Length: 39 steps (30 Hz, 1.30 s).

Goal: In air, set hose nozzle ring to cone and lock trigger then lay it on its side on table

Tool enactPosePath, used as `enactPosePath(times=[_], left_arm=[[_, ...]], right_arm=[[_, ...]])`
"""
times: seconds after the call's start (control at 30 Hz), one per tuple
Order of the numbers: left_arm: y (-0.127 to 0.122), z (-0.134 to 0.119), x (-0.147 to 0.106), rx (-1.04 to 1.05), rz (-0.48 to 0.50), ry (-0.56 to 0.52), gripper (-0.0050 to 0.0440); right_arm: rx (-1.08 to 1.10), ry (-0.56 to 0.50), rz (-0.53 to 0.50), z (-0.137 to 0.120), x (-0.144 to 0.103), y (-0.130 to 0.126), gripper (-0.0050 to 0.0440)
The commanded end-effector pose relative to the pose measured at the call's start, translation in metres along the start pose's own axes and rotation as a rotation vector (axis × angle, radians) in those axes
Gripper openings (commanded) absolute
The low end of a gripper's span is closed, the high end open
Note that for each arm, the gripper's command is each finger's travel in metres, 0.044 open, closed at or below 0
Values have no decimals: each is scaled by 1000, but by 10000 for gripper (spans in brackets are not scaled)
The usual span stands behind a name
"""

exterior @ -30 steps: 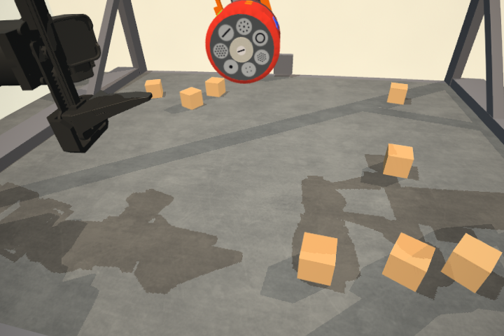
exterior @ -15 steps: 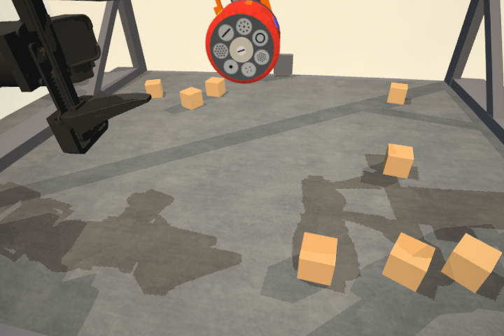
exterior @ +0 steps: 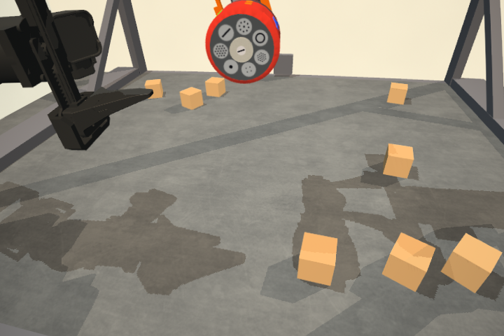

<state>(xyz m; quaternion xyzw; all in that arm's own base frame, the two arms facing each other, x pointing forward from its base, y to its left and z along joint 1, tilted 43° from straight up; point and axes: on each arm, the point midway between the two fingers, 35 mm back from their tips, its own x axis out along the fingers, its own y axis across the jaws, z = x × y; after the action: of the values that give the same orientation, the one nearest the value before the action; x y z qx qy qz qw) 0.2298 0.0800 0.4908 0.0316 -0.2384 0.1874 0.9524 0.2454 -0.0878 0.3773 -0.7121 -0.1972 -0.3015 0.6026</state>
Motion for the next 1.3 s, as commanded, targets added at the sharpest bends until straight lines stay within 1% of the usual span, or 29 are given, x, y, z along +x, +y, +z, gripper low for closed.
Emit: enactPosePath(times=[0.0, 1.27], left_arm=[[2, 21, -6, -6, 4, -52, 170], [2, 21, -6, -6, 4, -52, 170]], right_arm=[[-8, -2, -21, 1, 7, -8, 414], [-8, -2, -16, 1, 56, -7, 414]])
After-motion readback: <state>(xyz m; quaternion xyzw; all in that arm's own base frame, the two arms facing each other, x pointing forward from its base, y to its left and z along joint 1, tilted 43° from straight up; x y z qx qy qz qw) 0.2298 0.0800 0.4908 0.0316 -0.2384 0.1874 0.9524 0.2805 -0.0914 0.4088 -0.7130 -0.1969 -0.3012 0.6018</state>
